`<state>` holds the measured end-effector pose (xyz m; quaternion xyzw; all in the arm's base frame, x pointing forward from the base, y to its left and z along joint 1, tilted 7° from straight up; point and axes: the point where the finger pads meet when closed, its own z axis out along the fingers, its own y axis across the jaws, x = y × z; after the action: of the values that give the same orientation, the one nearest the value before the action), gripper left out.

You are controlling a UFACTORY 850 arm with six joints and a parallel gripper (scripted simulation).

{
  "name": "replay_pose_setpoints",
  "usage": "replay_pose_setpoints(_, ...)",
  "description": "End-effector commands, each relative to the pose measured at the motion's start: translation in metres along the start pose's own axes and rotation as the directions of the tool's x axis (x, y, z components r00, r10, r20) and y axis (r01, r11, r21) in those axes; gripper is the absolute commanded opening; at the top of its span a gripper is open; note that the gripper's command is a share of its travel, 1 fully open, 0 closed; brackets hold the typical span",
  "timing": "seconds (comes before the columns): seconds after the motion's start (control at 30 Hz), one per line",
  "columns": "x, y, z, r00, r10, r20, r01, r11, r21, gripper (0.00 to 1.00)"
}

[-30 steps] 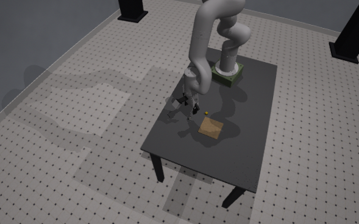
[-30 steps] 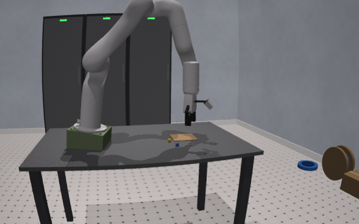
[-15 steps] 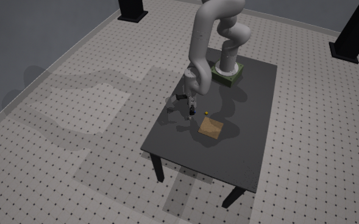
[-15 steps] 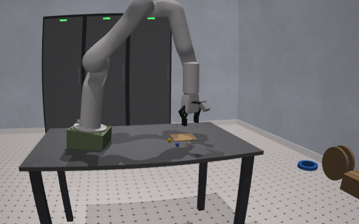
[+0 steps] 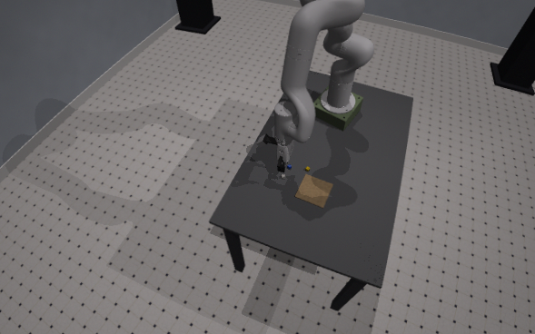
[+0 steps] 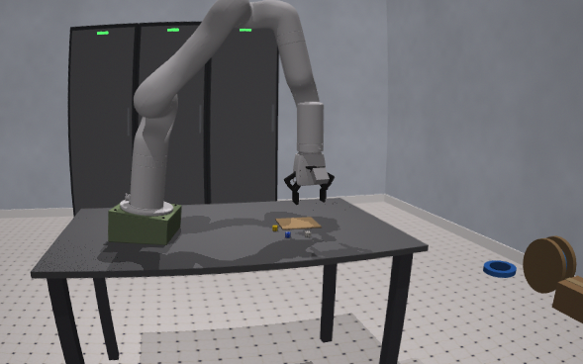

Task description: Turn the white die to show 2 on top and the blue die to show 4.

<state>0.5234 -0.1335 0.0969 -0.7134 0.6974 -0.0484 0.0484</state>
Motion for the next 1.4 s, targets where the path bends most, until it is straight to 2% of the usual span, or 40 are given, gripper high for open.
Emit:
replay_pose_setpoints(0.0,0.0001,-0.0011,0.0004,0.985,0.167,-0.041,-0.168,0.986,-0.015,1.00)
replay_pose_setpoints(0.23,0.0000,-0.0012,0.0018,0.932,0.359,-0.044,-0.360,0.933,-0.007,1.00)
replay_pose_setpoints(0.37,0.0000,-0.0013,0.0028,0.864,0.501,-0.044,-0.502,0.865,0.000,1.00)
replay_pose_setpoints(0.47,0.0000,-0.0013,0.0029,0.859,0.510,-0.044,-0.511,0.860,0.001,1.00)
replay_pose_setpoints(0.53,0.0000,-0.0014,0.0038,0.785,0.617,-0.044,-0.618,0.786,0.007,1.00)
replay_pose_setpoints(0.6,-0.0001,-0.0015,0.0040,0.761,0.647,-0.044,-0.647,0.762,0.008,1.00)
replay_pose_setpoints(0.67,-0.0001,-0.0015,0.0046,0.707,0.706,-0.043,-0.707,0.708,0.012,1.00)
replay_pose_setpoints(0.7,-0.0001,-0.0015,0.0046,0.705,0.708,-0.043,-0.709,0.705,0.012,1.00)
replay_pose_setpoints(0.73,-0.0001,-0.0016,0.0050,0.658,0.752,-0.042,-0.752,0.659,0.015,1.00)
replay_pose_setpoints(0.83,-0.0001,-0.0017,0.0057,0.583,0.812,-0.040,-0.812,0.584,0.019,1.00)
replay_pose_setpoints(0.87,-0.0001,-0.0017,0.0057,0.577,0.816,-0.040,-0.816,0.578,0.019,1.00)
replay_pose_setpoints(0.9,-0.0002,-0.0017,0.0061,0.527,0.849,-0.039,-0.849,0.528,0.021,1.00)
replay_pose_setpoints(0.93,-0.0002,-0.0017,0.0063,0.507,0.861,-0.039,-0.861,0.508,0.022,1.00)
replay_pose_setpoints(1.0,-0.0002,-0.0017,0.0063,0.507,0.861,-0.039,-0.861,0.508,0.022,1.00)
replay_pose_setpoints(1.03,-0.0002,-0.0018,0.0068,0.434,0.900,-0.037,-0.900,0.435,0.025,1.00)
replay_pose_setpoints(1.07,-0.0002,-0.0018,0.0071,0.397,0.917,-0.036,-0.917,0.398,0.027,1.00)
replay_pose_setpoints(1.13,-0.0002,-0.0018,0.0074,0.359,0.933,-0.034,-0.933,0.360,0.028,1.00)
replay_pose_setpoints(1.2,-0.0003,-0.0019,0.0079,0.283,0.959,-0.032,-0.958,0.284,0.031,1.00)
replay_pose_setpoints(1.23,-0.0003,-0.0019,0.0080,0.281,0.959,-0.032,-0.959,0.282,0.031,1.00)
replay_pose_setpoints(1.27,-0.0003,-0.0019,0.0084,0.218,0.975,-0.030,-0.975,0.219,0.033,1.00)
replay_pose_setpoints(1.3,-0.0003,-0.0020,0.0085,0.202,0.979,-0.029,-0.979,0.203,0.034,1.00)
replay_pose_setpoints(1.37,-0.0003,-0.0020,0.0090,0.125,0.992,-0.027,-0.991,0.126,0.036,1.00)
